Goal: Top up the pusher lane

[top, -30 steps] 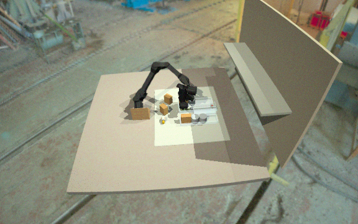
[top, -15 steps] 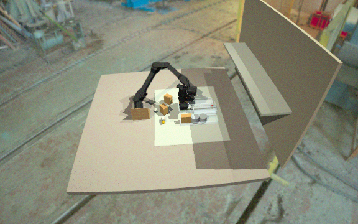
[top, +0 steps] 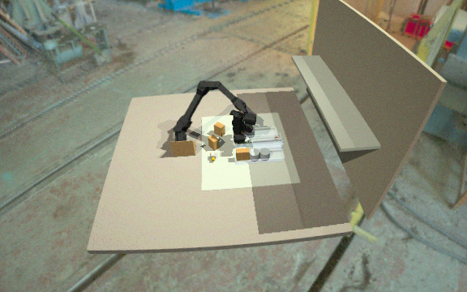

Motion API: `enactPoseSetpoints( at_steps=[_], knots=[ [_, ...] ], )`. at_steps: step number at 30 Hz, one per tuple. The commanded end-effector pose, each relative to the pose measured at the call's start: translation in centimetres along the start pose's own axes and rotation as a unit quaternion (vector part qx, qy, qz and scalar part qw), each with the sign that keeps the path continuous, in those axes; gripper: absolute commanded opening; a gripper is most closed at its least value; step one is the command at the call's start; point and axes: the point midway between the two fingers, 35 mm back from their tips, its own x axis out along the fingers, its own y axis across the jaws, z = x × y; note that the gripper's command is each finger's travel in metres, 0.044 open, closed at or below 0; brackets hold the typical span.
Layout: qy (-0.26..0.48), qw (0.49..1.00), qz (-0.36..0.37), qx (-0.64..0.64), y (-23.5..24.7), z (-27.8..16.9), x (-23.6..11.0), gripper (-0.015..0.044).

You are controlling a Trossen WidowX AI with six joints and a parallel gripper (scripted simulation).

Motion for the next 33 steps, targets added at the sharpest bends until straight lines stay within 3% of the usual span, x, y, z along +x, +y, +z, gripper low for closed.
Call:
enactPoseSetpoints(
  at_steps=[1, 33],
  knots=[
    [-0.006, 1.0, 0.003, -0.003, 0.15, 0.19, 0.0, 0.0],
    [-0.005, 1.0, 0.003, -0.002, 0.14, -0.34, 0.01, 0.0]
  ],
)
